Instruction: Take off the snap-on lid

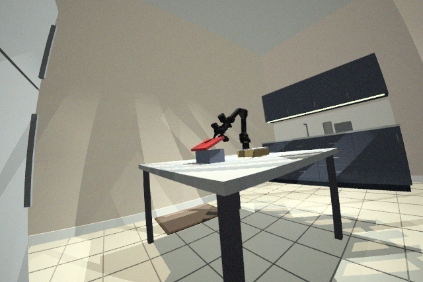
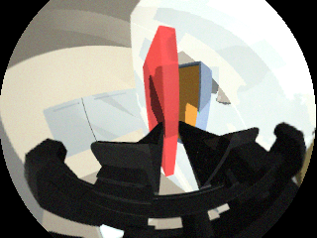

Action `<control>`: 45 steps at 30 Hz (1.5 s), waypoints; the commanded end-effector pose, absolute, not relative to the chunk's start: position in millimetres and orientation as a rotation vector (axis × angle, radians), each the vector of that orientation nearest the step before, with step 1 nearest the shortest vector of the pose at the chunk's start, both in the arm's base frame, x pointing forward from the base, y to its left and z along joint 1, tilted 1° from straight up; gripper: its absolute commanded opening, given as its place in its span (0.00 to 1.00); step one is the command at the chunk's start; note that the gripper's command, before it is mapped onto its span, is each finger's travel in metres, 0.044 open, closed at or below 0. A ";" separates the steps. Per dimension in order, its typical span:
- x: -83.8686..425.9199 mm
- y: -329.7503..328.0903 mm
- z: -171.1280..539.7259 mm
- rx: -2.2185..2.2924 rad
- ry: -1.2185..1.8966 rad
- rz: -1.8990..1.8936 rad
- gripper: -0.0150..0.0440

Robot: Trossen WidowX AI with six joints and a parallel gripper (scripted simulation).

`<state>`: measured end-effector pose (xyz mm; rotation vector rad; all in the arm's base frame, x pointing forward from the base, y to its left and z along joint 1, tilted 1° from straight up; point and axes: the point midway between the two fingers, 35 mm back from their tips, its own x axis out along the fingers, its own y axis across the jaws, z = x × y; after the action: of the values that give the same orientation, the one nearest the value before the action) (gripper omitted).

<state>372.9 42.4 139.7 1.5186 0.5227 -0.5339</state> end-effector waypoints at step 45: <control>372.0 42.4 209.8 1.522 0.514 -0.516 0.25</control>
<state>371.2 41.9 199.7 1.5199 0.5200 -0.5308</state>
